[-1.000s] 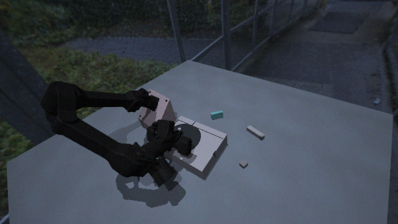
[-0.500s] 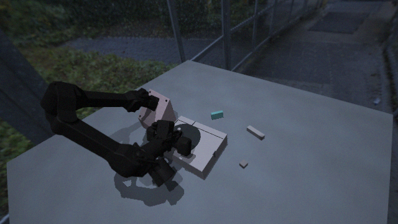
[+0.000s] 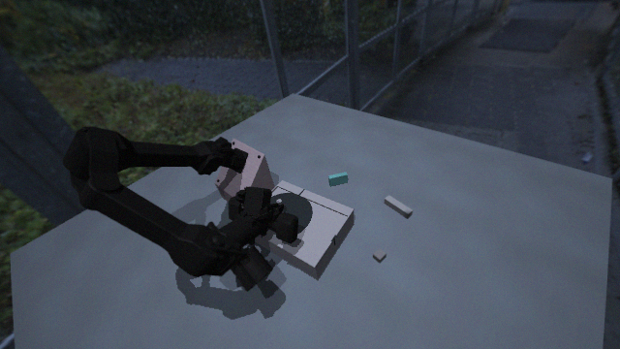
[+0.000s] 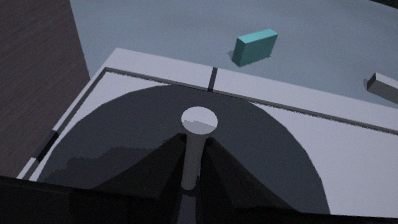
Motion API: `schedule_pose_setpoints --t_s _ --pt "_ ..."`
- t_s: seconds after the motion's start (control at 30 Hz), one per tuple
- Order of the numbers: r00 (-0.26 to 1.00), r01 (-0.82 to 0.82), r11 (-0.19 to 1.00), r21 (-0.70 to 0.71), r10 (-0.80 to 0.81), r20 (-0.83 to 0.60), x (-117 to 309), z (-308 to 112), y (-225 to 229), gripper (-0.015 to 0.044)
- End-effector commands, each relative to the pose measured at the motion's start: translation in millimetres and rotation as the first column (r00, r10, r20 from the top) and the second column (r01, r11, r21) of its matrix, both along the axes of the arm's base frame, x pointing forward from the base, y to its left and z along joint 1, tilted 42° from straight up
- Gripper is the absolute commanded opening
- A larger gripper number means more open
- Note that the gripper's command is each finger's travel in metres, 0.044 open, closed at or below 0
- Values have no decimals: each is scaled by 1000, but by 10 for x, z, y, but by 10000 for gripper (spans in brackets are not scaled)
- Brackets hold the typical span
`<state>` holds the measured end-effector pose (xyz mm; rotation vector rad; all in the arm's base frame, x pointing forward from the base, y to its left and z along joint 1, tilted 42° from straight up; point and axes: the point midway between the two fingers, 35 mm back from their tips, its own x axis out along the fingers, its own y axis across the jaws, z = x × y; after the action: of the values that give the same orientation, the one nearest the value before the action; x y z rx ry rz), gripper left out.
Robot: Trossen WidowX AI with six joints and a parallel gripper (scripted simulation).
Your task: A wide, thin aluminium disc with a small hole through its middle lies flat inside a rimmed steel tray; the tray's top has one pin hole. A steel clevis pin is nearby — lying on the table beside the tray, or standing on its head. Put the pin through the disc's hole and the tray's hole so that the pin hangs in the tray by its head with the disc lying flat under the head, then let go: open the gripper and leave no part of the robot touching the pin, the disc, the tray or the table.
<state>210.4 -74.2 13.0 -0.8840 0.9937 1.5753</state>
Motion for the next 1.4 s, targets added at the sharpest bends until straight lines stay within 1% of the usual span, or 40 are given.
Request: schedule_pose_setpoints --t_s 0.0,1.37 --pt "1000 -4 1000 -1 4 0 -2 -4 -10 0" --pt "1000 -5 1000 -1 5 0 -7 -64 -47 0"
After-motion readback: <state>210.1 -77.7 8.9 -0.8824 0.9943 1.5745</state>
